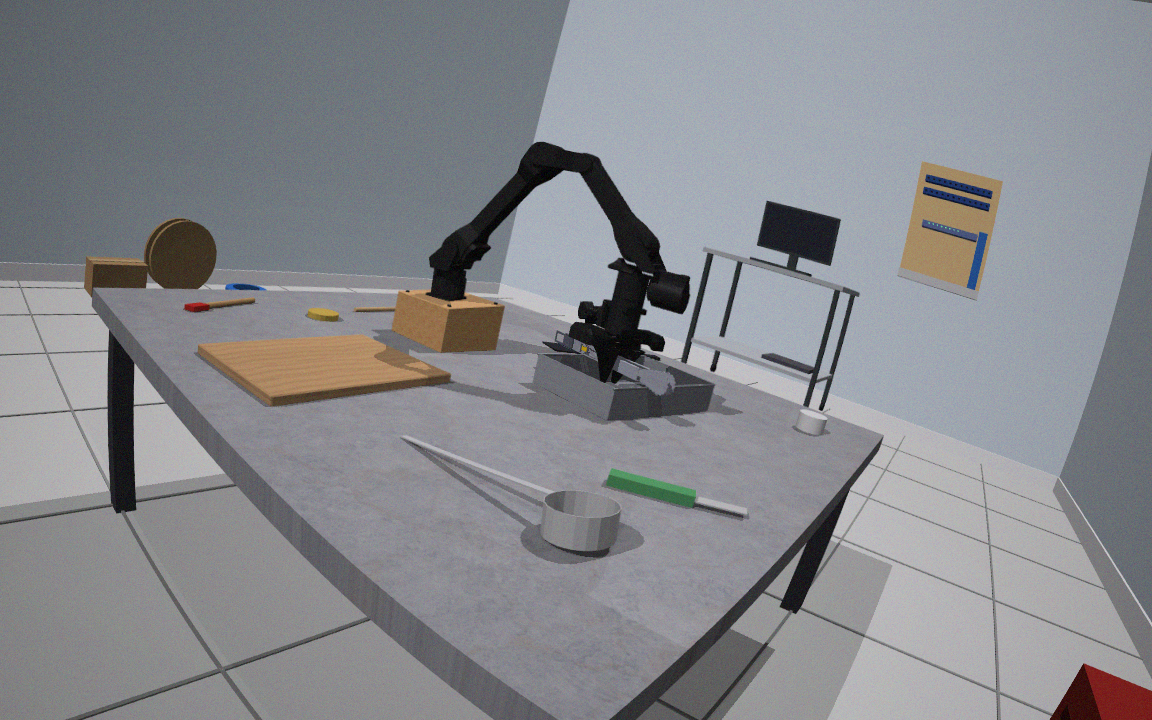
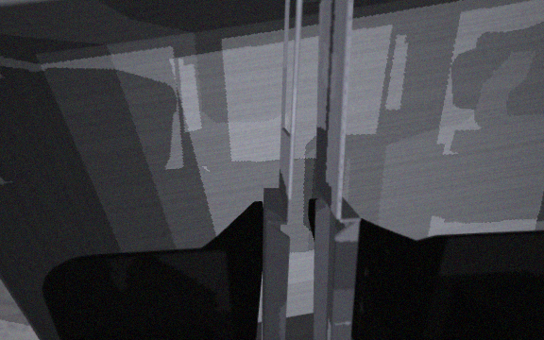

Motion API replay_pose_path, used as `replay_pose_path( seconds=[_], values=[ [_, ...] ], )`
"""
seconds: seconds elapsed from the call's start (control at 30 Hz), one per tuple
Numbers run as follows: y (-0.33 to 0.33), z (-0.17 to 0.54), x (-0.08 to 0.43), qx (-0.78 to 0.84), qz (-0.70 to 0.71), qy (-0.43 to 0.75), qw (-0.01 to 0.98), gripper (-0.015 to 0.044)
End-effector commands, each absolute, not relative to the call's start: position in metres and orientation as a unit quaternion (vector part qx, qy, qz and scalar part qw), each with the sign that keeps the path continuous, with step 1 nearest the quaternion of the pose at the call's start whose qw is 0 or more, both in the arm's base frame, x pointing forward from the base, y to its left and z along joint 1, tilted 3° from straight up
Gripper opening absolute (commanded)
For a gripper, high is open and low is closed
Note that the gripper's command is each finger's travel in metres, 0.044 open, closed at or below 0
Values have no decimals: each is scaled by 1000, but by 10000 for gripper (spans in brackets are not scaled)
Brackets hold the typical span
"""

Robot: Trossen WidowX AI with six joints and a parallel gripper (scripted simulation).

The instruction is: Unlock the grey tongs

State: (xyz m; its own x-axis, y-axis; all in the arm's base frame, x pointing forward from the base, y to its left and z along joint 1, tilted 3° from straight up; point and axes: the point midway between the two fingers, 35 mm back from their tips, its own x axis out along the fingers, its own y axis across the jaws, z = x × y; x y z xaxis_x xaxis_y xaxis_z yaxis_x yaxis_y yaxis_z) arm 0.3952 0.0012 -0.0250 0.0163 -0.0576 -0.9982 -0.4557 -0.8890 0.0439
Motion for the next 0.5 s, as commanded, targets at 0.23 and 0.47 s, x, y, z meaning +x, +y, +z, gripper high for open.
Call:
replay_pose_path(
  seconds=[0.23, 0.47],
  values=[
    [1, -25, 395, -698, 677, 184, 147, 38],
    [1, -22, 396, -698, 677, 184, 147, -126]
  ],
)
